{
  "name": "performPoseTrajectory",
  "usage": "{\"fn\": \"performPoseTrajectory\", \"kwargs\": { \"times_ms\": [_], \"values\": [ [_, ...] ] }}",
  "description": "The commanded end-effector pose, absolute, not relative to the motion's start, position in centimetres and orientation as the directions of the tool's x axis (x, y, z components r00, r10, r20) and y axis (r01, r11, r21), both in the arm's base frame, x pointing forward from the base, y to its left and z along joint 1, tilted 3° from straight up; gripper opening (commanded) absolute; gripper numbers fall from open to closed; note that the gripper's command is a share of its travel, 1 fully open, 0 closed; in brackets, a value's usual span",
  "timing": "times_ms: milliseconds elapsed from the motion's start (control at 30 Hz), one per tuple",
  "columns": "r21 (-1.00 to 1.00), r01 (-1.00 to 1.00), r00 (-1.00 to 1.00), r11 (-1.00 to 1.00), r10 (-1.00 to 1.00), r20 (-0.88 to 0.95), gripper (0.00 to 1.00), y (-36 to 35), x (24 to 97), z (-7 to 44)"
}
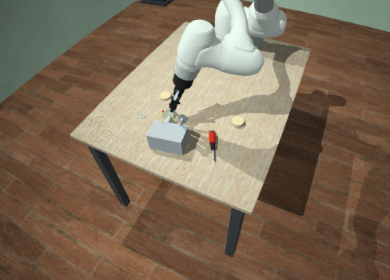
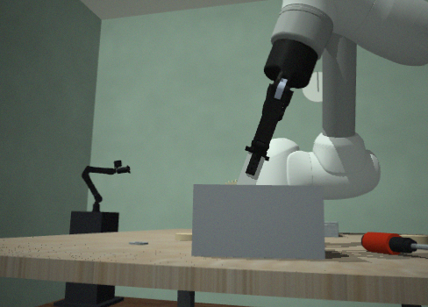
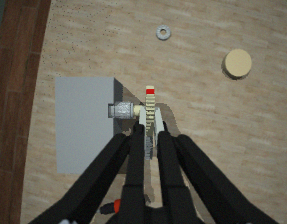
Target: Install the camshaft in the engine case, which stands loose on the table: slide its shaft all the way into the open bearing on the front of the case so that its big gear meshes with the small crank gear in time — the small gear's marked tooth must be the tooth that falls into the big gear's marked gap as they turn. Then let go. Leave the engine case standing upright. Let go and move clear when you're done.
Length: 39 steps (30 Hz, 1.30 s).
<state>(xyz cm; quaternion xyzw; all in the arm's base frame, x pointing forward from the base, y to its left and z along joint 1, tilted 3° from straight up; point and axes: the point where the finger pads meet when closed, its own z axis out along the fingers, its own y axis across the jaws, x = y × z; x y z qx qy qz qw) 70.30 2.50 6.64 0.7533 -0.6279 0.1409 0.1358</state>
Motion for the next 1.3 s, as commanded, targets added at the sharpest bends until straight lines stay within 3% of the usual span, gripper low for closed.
{"fn": "performPoseTrajectory", "kwargs": {
  "times_ms": [0,500,533,1267],
  "values": [
    [0.027,-0.984,0.172,-0.175,-0.908,0.383,0.05,2.51,70.34,6.65],
    [0.027,-0.984,0.172,-0.175,-0.908,0.383,0.05,2.51,70.34,6.65],
    [0.027,-0.984,0.172,-0.175,-0.908,0.383,0.19,2.51,70.34,6.65],
    [0.027,-0.984,0.172,-0.175,-0.908,0.383,0.19,2.51,70.34,6.65]
  ]
}}
